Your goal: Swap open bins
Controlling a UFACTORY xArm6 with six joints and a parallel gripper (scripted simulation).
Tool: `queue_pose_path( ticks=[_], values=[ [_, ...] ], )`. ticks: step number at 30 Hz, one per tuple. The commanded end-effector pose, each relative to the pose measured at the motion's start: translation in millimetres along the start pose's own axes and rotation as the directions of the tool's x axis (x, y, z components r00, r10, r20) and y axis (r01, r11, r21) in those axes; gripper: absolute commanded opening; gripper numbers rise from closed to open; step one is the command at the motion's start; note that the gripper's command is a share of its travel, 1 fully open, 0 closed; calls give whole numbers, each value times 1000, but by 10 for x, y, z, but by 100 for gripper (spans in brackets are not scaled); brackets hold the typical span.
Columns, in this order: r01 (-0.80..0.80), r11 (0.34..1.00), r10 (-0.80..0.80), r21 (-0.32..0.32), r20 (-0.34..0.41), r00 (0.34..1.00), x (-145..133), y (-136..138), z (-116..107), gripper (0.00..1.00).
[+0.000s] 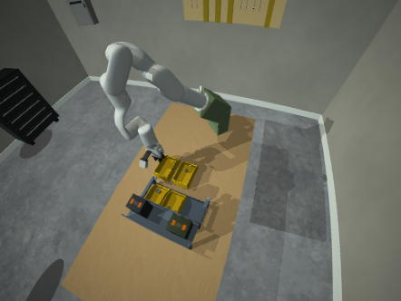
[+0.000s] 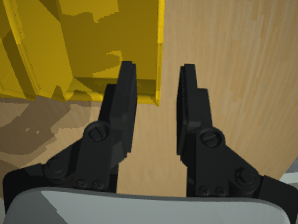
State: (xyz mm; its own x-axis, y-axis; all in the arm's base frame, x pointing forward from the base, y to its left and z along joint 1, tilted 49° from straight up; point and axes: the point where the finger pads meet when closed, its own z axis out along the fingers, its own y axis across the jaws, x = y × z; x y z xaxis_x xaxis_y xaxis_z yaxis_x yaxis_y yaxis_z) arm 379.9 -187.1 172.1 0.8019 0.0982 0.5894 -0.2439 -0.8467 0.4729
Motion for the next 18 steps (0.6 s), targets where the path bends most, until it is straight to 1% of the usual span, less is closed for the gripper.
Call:
queue_pose_path(
  ticks=[1,18],
  values=[
    [0,1000,0,0,2,1000,7,2,-85,26],
    [0,1000,0,0,2,1000,8,2,-289,26]
  ],
)
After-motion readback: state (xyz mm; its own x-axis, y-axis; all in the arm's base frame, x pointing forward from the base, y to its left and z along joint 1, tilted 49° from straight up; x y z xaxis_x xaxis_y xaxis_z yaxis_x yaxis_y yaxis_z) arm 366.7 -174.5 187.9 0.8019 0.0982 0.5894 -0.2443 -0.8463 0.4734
